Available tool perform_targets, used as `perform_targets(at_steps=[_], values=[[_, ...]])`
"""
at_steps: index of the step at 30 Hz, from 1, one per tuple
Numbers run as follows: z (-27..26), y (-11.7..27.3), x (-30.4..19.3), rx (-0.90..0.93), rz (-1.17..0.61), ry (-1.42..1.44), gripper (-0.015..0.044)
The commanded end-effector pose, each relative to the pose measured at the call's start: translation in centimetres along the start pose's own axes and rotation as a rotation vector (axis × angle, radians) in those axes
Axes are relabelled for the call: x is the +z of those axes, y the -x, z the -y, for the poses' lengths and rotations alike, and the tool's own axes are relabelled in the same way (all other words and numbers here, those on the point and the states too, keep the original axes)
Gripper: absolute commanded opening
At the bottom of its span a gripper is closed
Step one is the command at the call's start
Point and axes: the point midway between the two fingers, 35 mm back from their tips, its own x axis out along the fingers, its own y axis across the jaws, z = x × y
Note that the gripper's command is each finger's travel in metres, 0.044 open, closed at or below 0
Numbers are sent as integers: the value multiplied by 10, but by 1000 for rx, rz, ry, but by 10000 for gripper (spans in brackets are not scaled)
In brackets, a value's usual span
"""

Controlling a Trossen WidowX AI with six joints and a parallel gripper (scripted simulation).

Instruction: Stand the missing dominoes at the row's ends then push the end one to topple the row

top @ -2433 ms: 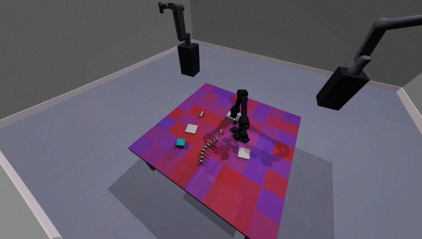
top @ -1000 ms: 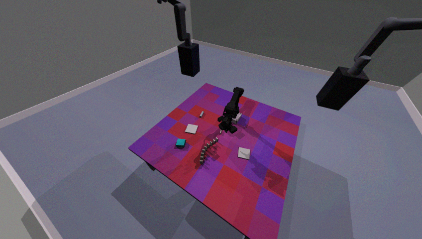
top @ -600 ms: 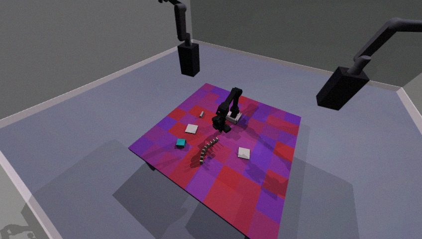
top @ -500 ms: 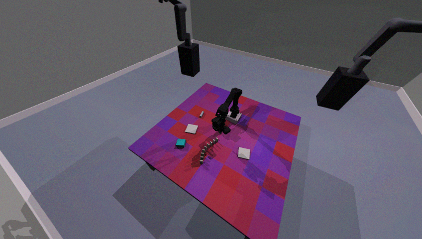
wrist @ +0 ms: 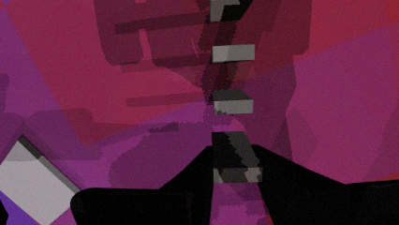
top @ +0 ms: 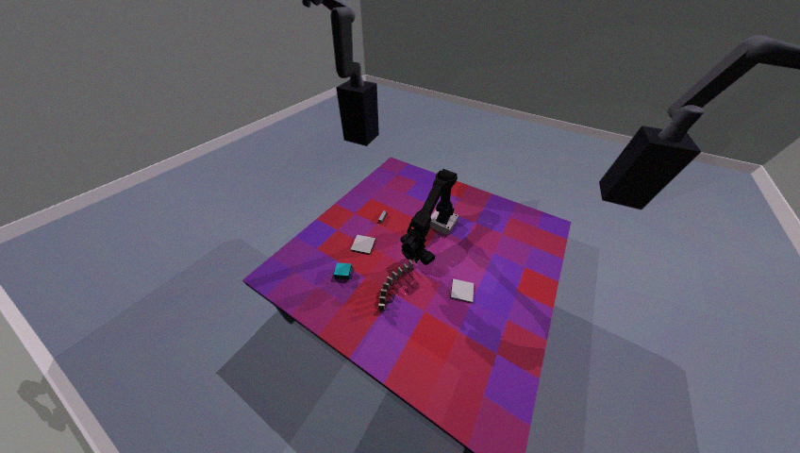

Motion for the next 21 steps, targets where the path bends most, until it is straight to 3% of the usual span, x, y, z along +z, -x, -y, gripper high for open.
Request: perform_targets(at_steps=[1, 15, 21], values=[[2, -21, -6, -2, -5, 0, 107], [3, -29, -7, -2, -5, 0, 107], [3, -29, -7, -2, -5, 0, 265]])
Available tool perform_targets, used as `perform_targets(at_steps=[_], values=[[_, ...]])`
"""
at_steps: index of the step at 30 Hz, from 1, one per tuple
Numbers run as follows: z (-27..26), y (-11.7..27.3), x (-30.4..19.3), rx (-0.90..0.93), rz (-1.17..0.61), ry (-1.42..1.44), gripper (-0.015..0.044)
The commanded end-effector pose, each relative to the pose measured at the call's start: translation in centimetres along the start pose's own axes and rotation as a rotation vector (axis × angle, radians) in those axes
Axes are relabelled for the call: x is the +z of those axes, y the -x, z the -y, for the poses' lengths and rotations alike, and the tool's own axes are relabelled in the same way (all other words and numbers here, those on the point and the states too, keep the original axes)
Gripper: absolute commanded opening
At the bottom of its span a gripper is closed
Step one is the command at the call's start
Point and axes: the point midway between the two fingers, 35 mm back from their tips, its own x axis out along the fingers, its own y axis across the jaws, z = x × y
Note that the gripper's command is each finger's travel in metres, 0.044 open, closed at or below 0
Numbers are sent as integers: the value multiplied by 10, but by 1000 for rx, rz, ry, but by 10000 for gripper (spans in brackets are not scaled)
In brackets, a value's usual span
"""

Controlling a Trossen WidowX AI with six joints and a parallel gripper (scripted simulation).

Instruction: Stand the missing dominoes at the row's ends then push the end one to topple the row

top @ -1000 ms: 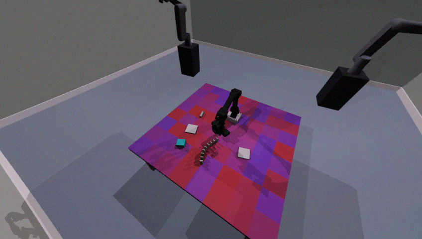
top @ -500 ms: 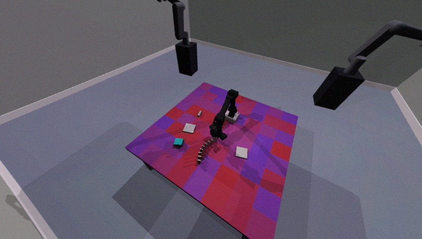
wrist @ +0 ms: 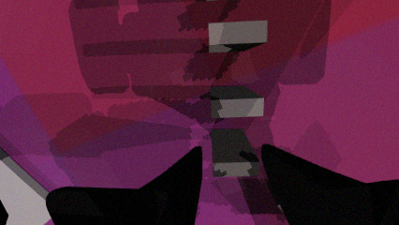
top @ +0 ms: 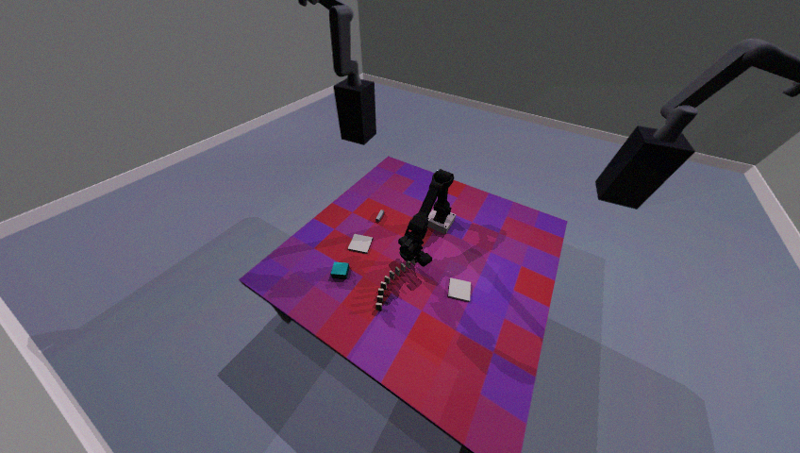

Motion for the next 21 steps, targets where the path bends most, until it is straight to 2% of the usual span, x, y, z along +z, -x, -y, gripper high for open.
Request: perform_targets(at_steps=[1, 7, 11, 18, 21], values=[[0, -1, 0, -1, 0, -2, 291], [0, -1, 0, -1, 0, -2, 440], [-1, 10, 2, -1, 0, -2, 440], [-1, 120, 3, -1, 0, 0, 440], [0, 132, 0, -1, 0, 0, 440]])
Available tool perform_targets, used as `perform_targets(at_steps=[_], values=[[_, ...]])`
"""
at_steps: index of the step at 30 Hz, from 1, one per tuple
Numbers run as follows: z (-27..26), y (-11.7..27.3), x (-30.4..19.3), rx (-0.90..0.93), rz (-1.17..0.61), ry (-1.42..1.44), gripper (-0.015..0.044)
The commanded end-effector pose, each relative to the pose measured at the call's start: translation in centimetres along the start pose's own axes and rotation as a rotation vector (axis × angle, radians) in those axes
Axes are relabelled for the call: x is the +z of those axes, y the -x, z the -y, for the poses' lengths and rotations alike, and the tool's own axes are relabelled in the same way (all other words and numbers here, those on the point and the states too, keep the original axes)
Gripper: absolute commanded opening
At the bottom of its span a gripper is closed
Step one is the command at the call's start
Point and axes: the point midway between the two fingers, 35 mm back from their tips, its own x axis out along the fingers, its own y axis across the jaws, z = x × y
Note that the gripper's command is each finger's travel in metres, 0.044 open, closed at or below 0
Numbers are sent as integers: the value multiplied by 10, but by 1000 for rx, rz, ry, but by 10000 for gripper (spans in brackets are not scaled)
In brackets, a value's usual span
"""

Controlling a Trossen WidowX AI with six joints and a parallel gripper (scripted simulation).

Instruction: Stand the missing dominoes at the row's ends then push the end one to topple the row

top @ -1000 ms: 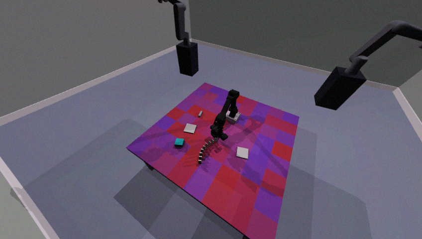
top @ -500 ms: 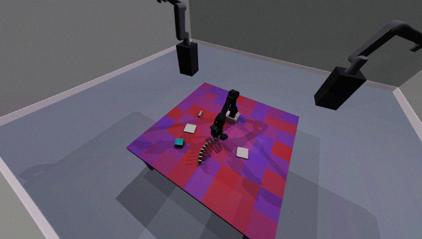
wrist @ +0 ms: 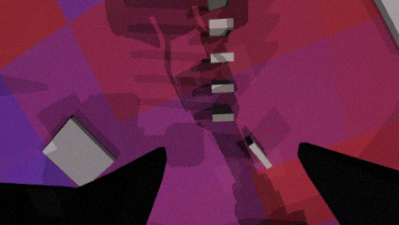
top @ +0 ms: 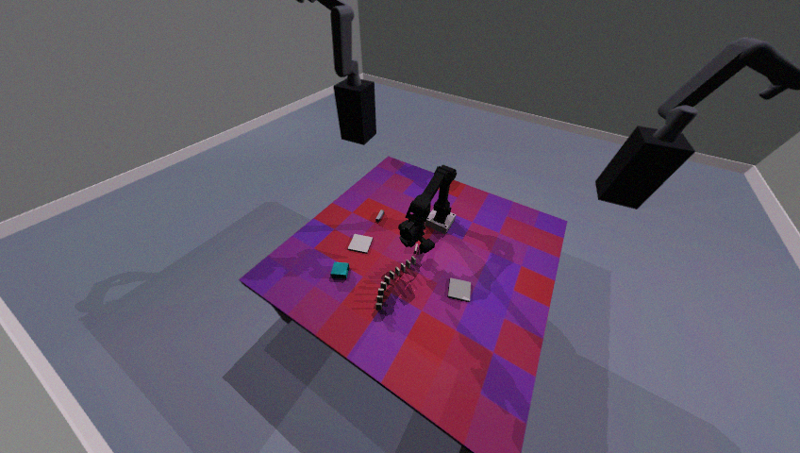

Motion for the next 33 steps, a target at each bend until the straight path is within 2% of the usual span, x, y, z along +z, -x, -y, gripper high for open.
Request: perform_targets(at_steps=[1, 5, 16, 24, 31, 33], values=[[2, 24, -5, -1, -3, 4, 440], [4, 20, -6, -1, -4, 41, 440], [46, -51, -52, -3, -8, 640, 440], [47, -53, -53, -3, -8, 649, 440], [47, -111, -55, -3, -9, 649, 440], [47, -117, -56, -3, -9, 649, 440]])
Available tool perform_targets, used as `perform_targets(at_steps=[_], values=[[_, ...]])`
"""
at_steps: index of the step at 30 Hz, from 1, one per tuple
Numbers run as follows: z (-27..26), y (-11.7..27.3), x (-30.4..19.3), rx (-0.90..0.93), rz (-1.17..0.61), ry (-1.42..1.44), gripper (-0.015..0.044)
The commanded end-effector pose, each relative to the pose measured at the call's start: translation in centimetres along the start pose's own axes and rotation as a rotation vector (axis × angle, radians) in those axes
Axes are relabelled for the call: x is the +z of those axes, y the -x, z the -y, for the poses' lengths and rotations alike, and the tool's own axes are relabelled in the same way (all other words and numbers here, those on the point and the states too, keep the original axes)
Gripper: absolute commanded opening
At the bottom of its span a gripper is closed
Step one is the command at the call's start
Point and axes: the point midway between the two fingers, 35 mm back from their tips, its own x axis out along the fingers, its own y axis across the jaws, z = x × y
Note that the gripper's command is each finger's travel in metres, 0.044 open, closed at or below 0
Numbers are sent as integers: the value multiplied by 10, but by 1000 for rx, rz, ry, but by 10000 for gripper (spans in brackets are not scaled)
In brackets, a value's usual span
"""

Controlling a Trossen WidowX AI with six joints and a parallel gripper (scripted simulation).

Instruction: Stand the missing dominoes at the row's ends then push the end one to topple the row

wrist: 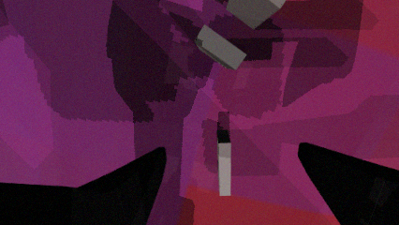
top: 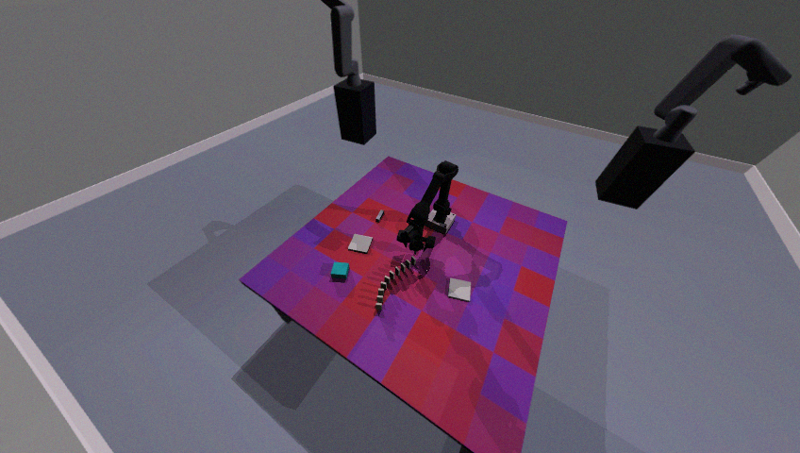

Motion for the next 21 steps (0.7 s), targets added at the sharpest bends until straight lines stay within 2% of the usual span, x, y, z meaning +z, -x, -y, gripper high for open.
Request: perform_targets(at_steps=[1, 19, 21], values=[[-3, -17, -5, 1, -4, 3, 440], [-4, -32, -6, 2, -4, 3, 440], [-4, -32, -6, 2, -4, 3, 387]])
